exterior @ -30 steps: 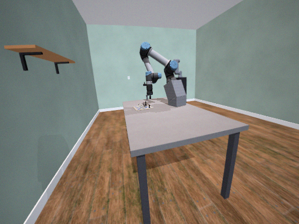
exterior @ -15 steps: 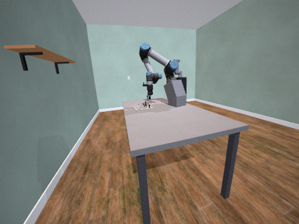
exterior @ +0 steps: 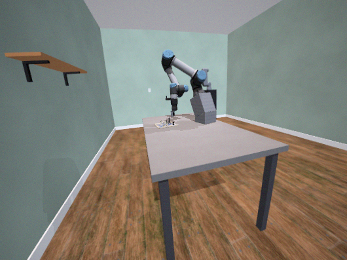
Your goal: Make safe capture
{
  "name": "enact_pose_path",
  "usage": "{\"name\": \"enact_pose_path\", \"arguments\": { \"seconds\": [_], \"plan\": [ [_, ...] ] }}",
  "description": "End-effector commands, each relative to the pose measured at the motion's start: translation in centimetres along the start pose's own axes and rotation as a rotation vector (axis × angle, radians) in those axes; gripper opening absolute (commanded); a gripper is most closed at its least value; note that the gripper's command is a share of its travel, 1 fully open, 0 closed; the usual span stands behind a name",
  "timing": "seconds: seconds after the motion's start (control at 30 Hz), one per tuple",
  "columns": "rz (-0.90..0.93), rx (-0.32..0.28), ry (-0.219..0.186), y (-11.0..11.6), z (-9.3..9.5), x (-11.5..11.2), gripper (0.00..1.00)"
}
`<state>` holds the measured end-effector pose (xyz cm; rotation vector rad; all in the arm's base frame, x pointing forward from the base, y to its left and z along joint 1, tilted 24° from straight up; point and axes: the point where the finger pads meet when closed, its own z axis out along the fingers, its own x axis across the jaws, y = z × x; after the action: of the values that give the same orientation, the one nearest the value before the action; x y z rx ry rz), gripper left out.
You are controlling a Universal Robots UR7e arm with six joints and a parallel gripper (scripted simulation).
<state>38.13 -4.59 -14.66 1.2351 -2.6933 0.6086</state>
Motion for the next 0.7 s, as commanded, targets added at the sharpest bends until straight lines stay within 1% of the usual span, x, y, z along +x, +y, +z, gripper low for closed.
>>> {"name": "enact_pose_path", "arguments": {
  "seconds": [0.0,0.23,0.27,0.67],
  "plan": [
    [-0.017,0.001,-0.001,0.0,-0.01,-0.06,1.0],
    [-0.022,0.001,-0.001,0.01,-0.01,-0.07,1.0],
    [-0.022,0.001,-0.001,0.01,-0.01,-0.07,0.73],
    [-0.022,0.001,-0.001,0.01,-0.01,-0.07,0.73]
  ]
}}
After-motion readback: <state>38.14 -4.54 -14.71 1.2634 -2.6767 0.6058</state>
